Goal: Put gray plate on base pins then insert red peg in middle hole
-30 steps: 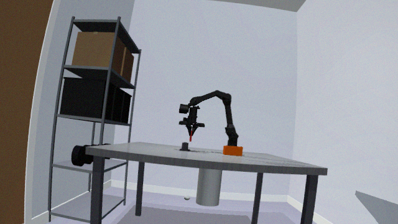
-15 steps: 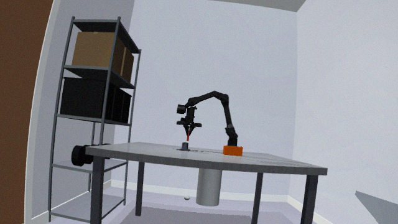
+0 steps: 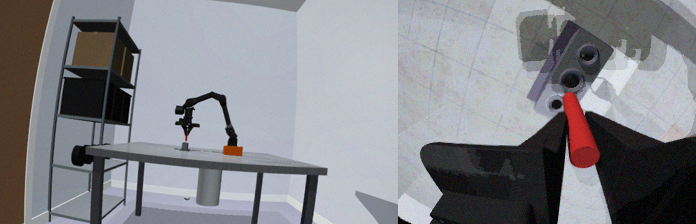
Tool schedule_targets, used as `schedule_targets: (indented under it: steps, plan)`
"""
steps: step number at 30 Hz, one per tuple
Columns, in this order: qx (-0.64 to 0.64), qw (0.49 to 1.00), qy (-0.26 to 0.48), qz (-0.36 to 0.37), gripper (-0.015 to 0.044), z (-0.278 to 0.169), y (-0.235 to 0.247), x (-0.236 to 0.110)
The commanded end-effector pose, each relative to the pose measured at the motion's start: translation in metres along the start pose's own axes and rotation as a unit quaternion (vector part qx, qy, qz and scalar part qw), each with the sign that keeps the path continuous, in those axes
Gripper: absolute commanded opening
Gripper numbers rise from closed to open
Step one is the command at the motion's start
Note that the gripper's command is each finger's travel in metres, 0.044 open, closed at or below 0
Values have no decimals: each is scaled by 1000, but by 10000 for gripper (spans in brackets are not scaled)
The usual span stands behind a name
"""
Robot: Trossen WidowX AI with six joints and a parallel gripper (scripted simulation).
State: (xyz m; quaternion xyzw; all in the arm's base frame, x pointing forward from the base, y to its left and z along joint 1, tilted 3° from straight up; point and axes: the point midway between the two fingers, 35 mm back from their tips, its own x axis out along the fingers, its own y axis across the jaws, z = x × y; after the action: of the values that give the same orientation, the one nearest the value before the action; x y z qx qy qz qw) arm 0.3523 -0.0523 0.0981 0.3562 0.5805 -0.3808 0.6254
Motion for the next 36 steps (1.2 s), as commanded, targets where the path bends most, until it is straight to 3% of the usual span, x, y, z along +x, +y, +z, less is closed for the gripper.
schedule_targets:
  steps: [1,36]
  plan:
    - [-2,1000,-1,2,0,12,-2,-1]
    - [-2,1000,-1,1,0,15,-6,-1]
